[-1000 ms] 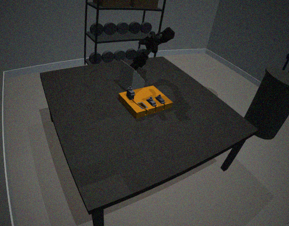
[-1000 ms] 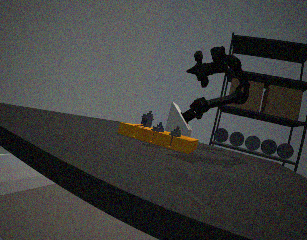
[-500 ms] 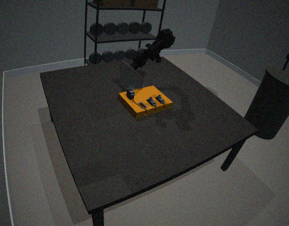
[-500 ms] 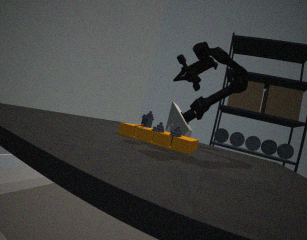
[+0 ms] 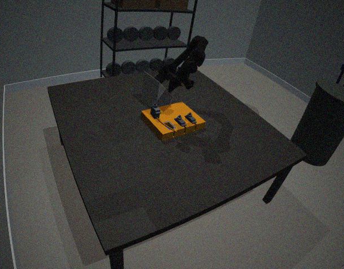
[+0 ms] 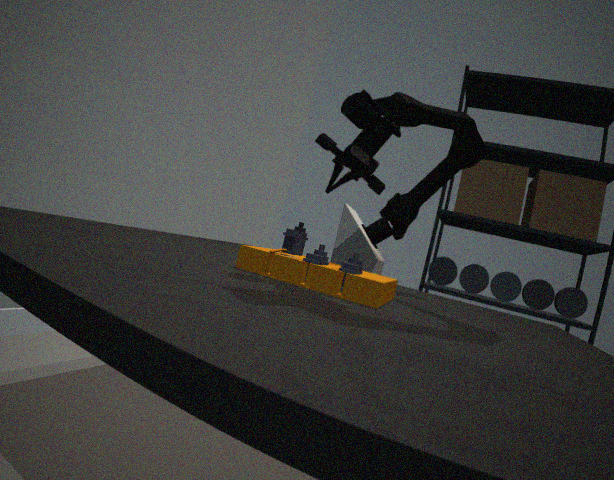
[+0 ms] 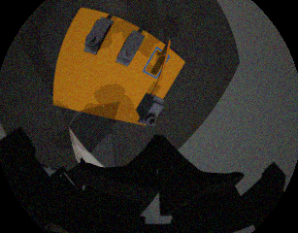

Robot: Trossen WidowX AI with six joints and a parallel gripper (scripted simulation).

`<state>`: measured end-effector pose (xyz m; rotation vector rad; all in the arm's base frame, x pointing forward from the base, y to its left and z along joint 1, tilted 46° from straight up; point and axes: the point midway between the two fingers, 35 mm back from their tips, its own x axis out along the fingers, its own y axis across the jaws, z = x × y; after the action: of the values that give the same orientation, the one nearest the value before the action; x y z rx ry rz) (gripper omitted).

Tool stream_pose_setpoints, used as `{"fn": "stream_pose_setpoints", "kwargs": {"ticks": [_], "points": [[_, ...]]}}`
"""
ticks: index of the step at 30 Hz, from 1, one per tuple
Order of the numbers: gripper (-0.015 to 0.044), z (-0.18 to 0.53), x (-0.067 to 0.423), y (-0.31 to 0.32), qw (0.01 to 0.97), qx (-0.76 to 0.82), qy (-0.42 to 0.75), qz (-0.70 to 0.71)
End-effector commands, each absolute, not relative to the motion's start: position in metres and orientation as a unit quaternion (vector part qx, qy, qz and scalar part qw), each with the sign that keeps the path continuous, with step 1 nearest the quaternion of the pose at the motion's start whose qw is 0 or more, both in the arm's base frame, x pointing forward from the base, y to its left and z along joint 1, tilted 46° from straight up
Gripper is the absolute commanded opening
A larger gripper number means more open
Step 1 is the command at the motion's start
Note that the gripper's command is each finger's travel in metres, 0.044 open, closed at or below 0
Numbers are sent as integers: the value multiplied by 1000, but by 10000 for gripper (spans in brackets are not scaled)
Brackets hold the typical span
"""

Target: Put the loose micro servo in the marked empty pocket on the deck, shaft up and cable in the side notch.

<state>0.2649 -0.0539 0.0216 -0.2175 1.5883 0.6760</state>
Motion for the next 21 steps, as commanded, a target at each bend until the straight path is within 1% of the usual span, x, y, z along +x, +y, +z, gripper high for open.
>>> {"fn": "stream_pose_setpoints", "kwargs": {"ticks": [1,15,21], "points": [[0,3,273,-38,646,-36,696,310],[0,-58,291,19,618,182,686,339],[0,-63,292,24,612,202,685,340]]}}
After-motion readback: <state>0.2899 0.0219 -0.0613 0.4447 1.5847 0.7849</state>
